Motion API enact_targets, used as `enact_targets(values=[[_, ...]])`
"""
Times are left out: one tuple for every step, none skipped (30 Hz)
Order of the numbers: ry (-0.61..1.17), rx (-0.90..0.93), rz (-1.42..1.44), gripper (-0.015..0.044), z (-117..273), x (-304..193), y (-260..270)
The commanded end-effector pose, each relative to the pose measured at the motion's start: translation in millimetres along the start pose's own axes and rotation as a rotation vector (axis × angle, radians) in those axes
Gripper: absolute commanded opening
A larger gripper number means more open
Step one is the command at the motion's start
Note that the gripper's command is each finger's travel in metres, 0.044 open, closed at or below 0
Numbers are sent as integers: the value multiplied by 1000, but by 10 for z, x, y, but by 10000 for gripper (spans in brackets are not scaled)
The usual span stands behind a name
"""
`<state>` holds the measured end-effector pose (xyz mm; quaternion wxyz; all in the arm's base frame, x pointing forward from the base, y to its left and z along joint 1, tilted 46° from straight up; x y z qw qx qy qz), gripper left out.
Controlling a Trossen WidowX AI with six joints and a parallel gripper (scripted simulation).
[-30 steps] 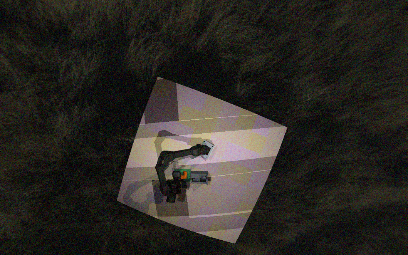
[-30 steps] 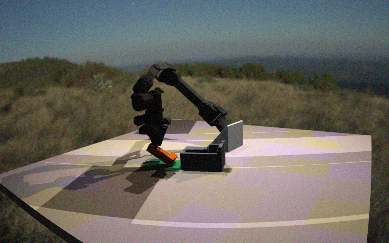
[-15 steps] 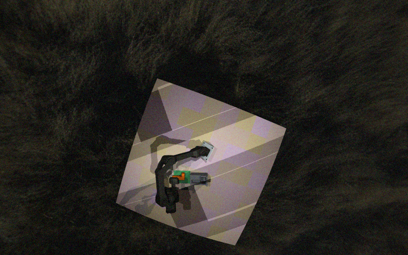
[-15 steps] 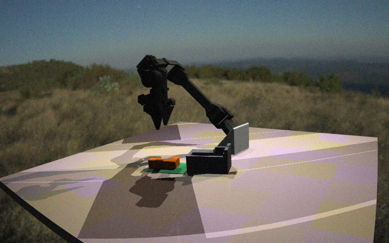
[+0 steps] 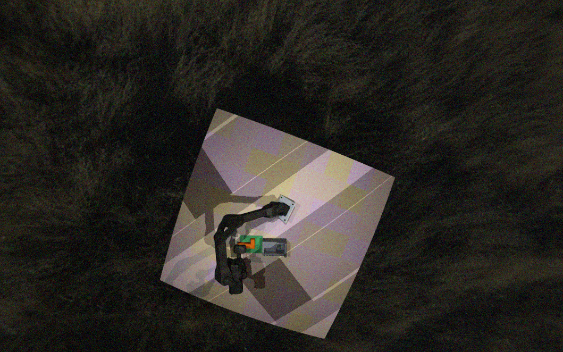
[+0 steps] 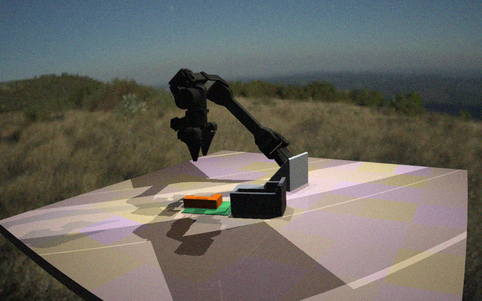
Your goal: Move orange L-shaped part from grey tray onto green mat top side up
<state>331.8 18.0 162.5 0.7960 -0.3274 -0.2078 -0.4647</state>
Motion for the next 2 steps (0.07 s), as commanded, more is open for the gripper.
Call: enact_targets(values=[[-1, 1, 4, 400, 1, -2, 1], [-1, 1, 4, 400, 1, -2, 1]])
Point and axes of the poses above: the point midway between the two fingers, 35 mm back from their tips, its own z axis back along the fingers, its own y axis across the jaws, x = y × z, the point moved 1 cm from there along z, back along the fingers, and after that the axes turned 3 degrees about z, right-handed, at the moved point
